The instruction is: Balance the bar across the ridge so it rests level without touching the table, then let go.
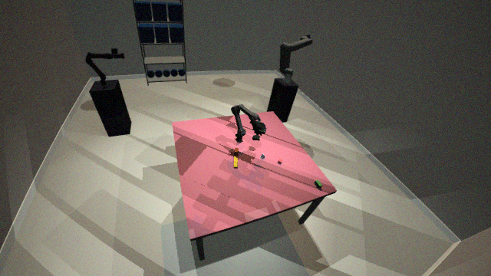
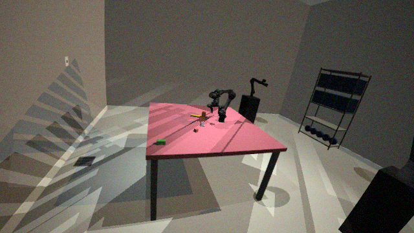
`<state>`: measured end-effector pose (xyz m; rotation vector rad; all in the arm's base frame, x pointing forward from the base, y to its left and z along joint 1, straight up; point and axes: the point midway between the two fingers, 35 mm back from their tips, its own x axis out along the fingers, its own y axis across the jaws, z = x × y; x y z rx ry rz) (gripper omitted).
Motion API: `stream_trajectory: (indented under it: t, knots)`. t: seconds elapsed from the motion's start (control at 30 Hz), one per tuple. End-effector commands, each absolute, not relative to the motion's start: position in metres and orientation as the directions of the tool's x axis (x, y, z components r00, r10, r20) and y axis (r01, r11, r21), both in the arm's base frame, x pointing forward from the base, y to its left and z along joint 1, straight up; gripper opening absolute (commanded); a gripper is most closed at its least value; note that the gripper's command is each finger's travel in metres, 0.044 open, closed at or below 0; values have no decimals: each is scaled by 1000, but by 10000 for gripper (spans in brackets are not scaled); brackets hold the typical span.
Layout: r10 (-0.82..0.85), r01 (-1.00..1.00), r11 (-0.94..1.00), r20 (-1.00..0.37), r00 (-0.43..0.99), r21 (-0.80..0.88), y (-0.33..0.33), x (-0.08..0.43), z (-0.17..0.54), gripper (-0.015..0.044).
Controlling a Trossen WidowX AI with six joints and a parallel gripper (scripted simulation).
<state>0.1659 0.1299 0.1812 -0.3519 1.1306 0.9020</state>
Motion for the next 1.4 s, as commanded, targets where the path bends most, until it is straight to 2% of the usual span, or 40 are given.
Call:
stream_trajectory:
  t: [0.0, 0.73, 1.37]
  knots:
    - [399, -701, 689, -904, 157, 182, 117, 182, 184, 315]
    - [213, -311, 939, -958, 191, 147, 37, 243, 189, 315]
    - [58, 89, 994, -991, 120, 69, -57, 268, 187, 315]
